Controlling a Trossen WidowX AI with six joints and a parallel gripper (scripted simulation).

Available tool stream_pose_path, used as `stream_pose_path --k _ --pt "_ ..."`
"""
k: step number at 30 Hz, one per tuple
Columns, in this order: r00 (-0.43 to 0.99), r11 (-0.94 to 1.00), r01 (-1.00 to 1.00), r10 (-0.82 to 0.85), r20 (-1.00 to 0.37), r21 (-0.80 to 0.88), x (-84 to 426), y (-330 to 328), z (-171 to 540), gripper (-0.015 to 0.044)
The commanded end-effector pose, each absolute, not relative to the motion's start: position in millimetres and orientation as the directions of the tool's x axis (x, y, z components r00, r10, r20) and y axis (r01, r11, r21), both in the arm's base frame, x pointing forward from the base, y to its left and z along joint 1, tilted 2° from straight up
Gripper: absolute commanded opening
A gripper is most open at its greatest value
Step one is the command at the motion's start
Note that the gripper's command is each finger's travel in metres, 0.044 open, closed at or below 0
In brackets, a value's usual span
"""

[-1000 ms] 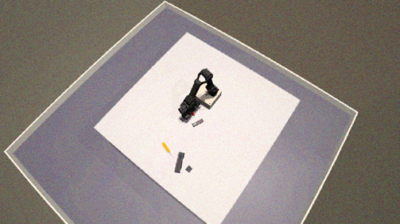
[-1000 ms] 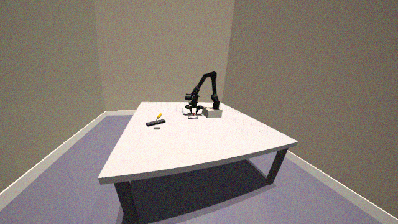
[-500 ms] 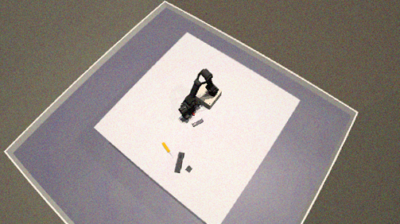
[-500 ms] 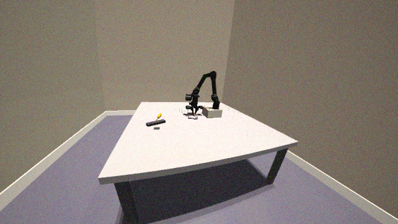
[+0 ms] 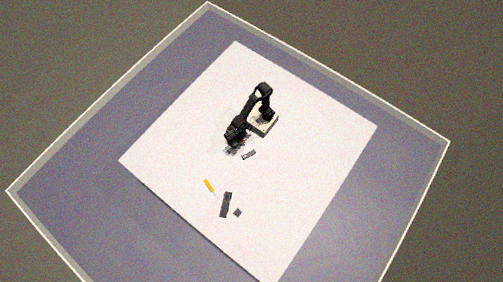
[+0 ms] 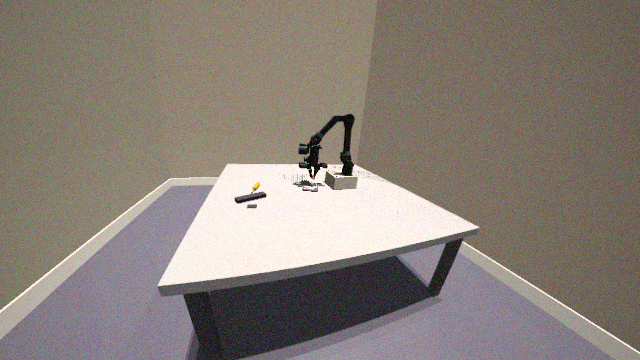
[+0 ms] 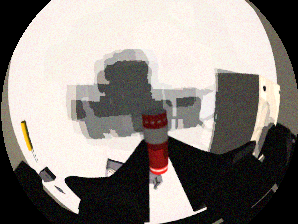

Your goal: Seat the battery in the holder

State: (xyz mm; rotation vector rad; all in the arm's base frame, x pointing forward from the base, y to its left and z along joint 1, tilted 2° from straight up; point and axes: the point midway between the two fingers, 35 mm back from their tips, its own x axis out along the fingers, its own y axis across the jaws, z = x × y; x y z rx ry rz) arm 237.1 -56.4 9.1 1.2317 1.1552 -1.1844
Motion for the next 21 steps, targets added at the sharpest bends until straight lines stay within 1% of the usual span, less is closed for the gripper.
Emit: stream_pose_path --k 1,7,13,16,21 --pt "0.052 0.136 0.989 -0.014 -0.999 0.050 244 -45 14 0.0061" --pt "0.050 0.523 0.852 -0.011 -0.999 0.037 261 -12 24 0.0061" --pt "0.049 0.824 0.567 -0.008 -0.999 0.021 272 26 34 0.0061" --pt "0.048 0.902 0.431 -0.006 -0.999 0.015 274 41 38 0.0061" --pt "0.047 0.906 0.423 -0.004 -0.999 0.017 275 41 38 0.0061"
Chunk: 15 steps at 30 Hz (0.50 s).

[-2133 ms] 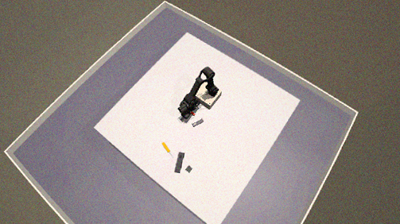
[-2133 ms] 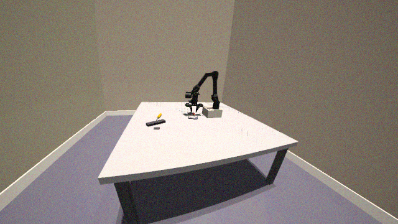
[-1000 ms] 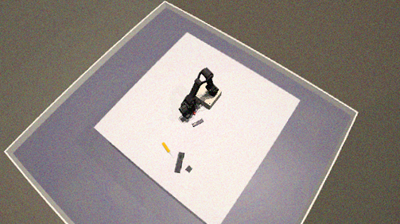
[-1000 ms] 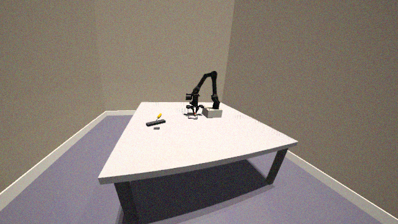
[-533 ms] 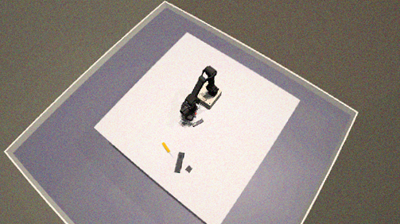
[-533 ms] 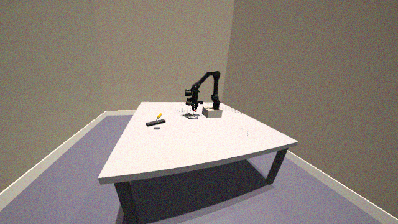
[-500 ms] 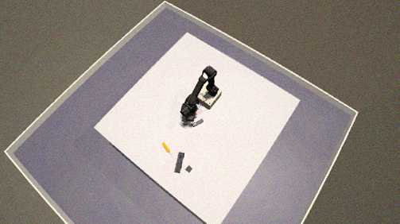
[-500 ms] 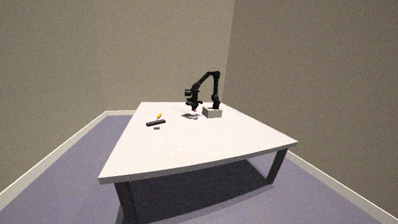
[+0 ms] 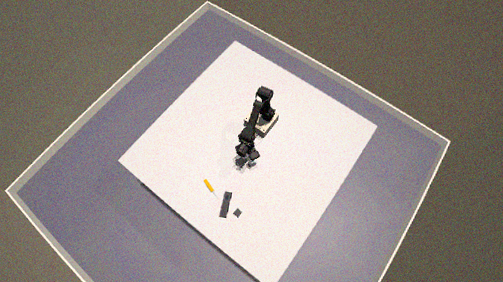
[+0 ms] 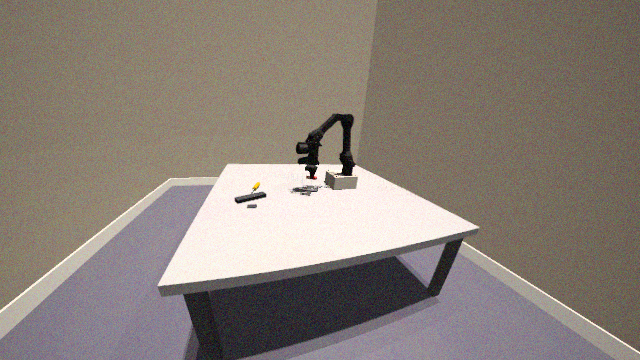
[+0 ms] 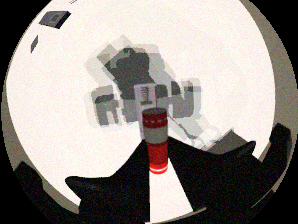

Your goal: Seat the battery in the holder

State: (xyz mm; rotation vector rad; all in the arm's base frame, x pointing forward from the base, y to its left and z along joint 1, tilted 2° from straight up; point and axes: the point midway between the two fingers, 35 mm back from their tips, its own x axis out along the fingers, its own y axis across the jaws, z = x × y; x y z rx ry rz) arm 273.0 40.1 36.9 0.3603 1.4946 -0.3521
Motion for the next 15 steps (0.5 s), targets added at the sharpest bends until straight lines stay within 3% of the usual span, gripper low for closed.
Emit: stream_pose_path --k 1,15 --pt "0.040 0.906 0.423 -0.001 -0.999 0.016 275 41 37 0.0061" --pt "-0.152 0.903 0.430 0.080 -0.985 0.007 272 43 4 0.0061"
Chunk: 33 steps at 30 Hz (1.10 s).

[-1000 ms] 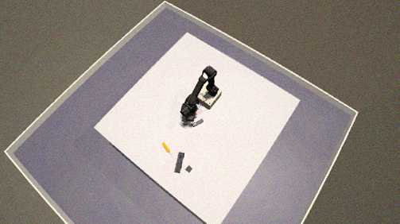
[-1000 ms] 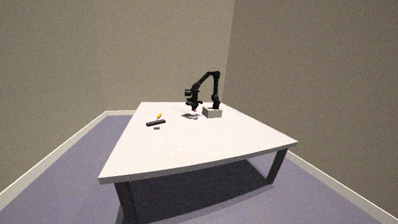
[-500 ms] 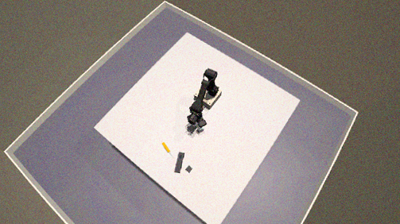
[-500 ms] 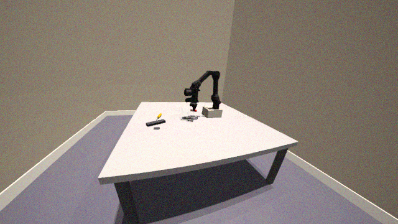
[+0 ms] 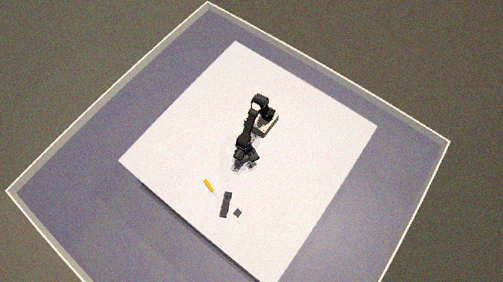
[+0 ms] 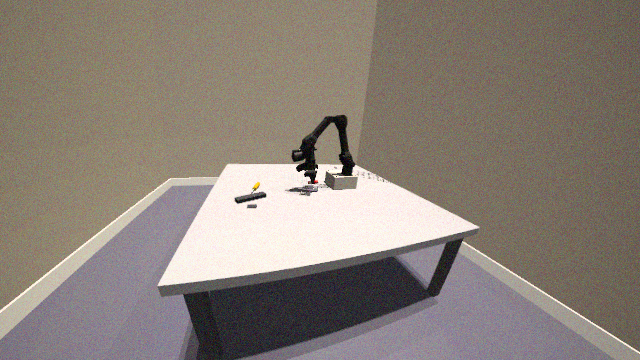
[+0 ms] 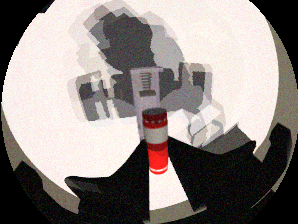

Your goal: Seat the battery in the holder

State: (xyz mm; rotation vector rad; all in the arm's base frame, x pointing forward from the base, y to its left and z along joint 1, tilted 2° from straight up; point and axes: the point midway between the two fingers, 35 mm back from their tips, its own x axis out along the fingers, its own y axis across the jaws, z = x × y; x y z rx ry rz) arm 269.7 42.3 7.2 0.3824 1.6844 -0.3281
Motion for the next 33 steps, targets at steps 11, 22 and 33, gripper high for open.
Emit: stream_pose_path --k 11,22,33 --pt "-0.215 0.904 0.428 0.095 -0.972 -0.006 272 42 -4 0.0061" --pt "-0.286 0.906 0.423 0.122 -0.950 -0.011 275 41 -8 0.0061" --pt "-0.354 0.907 0.421 0.150 -0.923 -0.014 278 40 -13 0.0061"
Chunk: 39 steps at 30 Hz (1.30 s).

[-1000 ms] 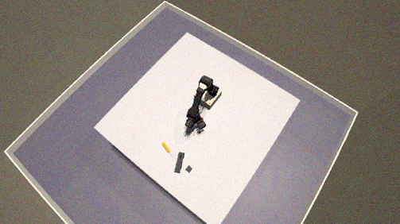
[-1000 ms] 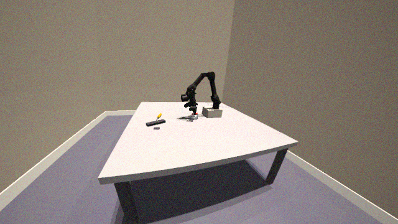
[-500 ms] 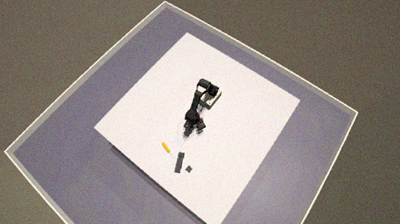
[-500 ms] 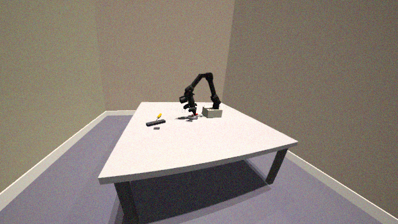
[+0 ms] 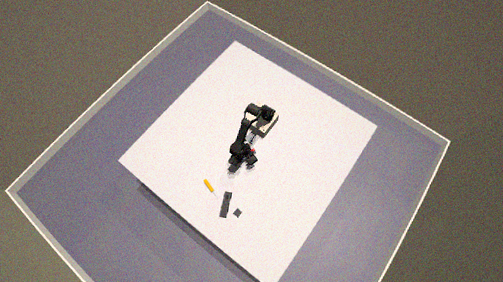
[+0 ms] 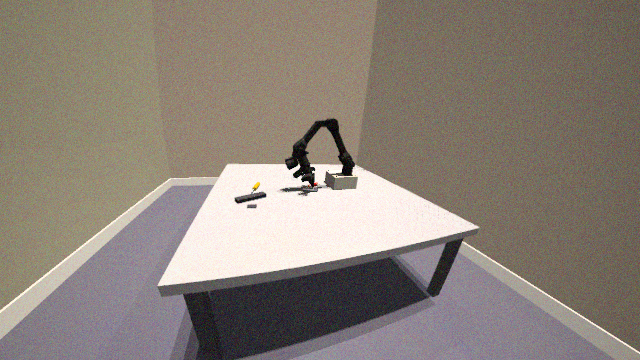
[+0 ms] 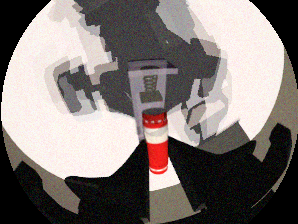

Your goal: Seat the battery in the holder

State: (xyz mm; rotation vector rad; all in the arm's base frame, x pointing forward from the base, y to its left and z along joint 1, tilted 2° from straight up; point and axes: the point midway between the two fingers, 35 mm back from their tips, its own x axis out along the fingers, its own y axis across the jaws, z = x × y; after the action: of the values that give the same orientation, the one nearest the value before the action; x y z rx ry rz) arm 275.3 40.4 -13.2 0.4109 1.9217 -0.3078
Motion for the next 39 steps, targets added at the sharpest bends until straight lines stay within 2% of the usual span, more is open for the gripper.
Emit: stream_pose_path --k 1,12,39 --pt "-0.360 0.907 0.421 0.153 -0.920 -0.014 278 40 -14 0.0061" --pt "-0.419 0.908 0.418 0.172 -0.892 -0.021 281 39 -18 0.0061" --pt "-0.426 0.910 0.413 0.160 -0.890 -0.034 297 31 -20 0.0061"
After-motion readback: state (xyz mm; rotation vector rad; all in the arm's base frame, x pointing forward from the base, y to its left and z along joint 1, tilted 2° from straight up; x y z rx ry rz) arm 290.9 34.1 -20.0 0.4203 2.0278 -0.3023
